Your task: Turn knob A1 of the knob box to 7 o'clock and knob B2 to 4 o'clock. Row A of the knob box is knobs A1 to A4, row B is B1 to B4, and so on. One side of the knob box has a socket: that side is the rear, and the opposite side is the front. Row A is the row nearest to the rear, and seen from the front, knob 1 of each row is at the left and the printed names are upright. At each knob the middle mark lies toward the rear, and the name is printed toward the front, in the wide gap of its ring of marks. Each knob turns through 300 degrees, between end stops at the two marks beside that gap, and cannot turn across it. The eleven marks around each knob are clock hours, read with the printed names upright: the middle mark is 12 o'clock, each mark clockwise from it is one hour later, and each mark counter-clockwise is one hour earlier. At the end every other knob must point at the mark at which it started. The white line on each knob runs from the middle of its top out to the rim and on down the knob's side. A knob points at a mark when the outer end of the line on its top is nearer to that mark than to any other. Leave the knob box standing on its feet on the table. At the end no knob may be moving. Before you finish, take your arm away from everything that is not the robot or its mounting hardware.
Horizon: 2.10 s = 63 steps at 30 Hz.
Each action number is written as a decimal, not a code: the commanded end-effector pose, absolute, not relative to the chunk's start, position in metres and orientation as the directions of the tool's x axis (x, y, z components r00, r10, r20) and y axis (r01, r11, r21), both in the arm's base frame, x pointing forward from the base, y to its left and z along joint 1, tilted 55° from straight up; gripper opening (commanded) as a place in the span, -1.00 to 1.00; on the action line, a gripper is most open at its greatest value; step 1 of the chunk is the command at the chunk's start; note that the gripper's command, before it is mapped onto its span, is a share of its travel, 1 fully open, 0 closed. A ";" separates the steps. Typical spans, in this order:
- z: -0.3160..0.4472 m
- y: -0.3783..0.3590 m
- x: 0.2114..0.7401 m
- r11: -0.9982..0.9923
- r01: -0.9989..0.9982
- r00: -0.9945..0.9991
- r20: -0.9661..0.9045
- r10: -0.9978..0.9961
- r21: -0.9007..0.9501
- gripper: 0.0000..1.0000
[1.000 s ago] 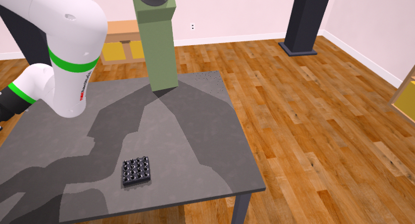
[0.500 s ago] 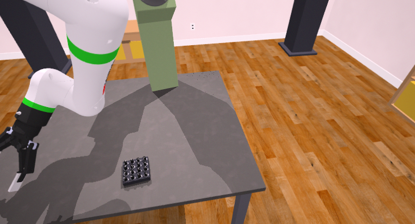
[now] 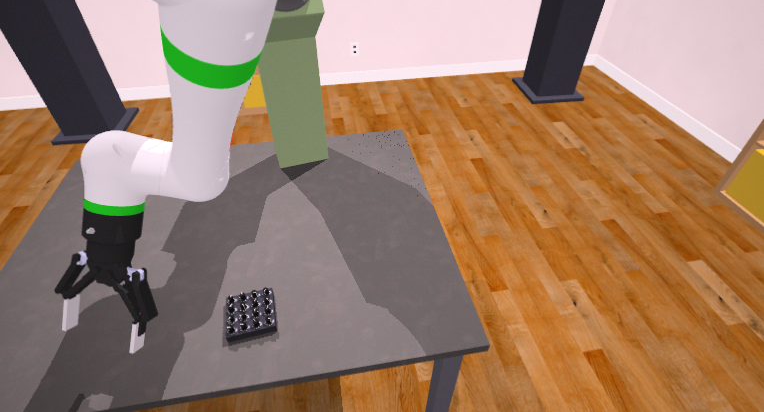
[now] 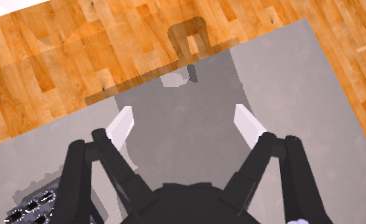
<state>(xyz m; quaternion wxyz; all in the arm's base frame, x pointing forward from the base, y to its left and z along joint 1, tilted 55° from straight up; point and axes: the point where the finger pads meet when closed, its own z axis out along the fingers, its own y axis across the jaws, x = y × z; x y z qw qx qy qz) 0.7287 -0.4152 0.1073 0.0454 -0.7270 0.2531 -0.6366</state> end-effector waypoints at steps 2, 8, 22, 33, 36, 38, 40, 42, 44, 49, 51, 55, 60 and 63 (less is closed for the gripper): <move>0.101 -0.359 0.732 -0.910 -0.250 0.187 0.906 -0.379 -0.329 1.00; 0.090 -0.291 0.726 -0.956 -0.159 0.331 0.899 -0.286 -0.246 1.00; 0.062 -0.167 0.680 -0.996 0.073 0.559 0.829 -0.007 -0.058 1.00; 0.059 -0.157 0.675 -0.995 0.095 0.573 0.820 0.021 -0.041 1.00; 0.059 -0.157 0.675 -0.995 0.095 0.573 0.820 0.021 -0.041 1.00; 0.059 -0.157 0.675 -0.995 0.095 0.573 0.820 0.021 -0.041 1.00; 0.059 -0.157 0.675 -0.995 0.095 0.573 0.820 0.021 -0.041 1.00; 0.059 -0.157 0.675 -0.995 0.095 0.573 0.820 0.021 -0.041 1.00; 0.059 -0.157 0.675 -0.995 0.095 0.573 0.820 0.021 -0.041 1.00; 0.059 -0.157 0.675 -0.995 0.095 0.573 0.820 0.021 -0.041 1.00; 0.059 -0.157 0.675 -0.995 0.095 0.573 0.820 0.021 -0.041 1.00; 0.059 -0.157 0.675 -0.995 0.095 0.573 0.820 0.021 -0.041 1.00; 0.059 -0.157 0.675 -0.995 0.095 0.573 0.820 0.021 -0.041 1.00; 0.059 -0.157 0.675 -0.995 0.095 0.573 0.820 0.021 -0.041 1.00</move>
